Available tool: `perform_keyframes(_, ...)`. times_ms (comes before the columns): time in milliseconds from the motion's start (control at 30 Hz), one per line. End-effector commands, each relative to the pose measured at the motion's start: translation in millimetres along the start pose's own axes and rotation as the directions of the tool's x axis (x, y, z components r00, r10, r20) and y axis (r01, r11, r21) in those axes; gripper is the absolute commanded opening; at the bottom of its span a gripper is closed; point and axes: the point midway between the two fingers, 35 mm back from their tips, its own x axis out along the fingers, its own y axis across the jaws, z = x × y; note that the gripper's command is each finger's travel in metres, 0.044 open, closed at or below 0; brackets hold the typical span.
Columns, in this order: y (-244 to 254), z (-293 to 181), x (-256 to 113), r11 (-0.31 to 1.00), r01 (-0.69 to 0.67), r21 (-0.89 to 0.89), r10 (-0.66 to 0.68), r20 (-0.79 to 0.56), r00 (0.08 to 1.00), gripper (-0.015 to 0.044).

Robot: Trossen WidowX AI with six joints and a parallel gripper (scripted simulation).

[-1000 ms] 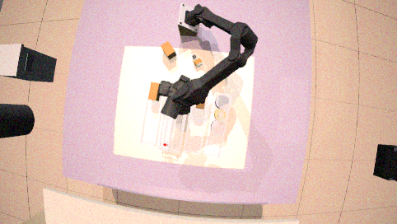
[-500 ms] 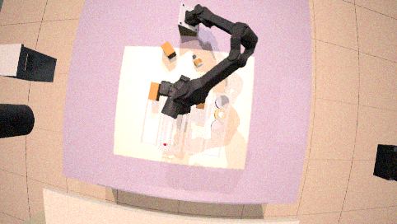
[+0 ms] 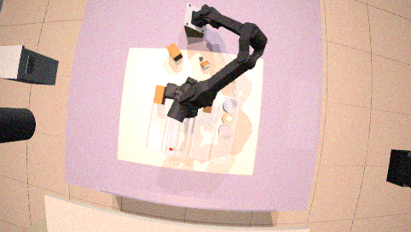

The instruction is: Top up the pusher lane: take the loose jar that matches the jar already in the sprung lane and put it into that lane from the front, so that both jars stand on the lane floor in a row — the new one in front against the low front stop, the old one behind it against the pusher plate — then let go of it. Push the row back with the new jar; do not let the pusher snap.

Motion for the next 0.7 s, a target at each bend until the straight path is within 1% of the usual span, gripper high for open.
perform_keyframes(0,1.6,0.9,0.4,1.000,-0.008,-0.006,0.008,0.007,1.000,0.0000)
perform_keyframes(667,1.4,-2.6,0.4,1.000,-0.008,-0.006,0.008,0.007,1.000,0.0000)
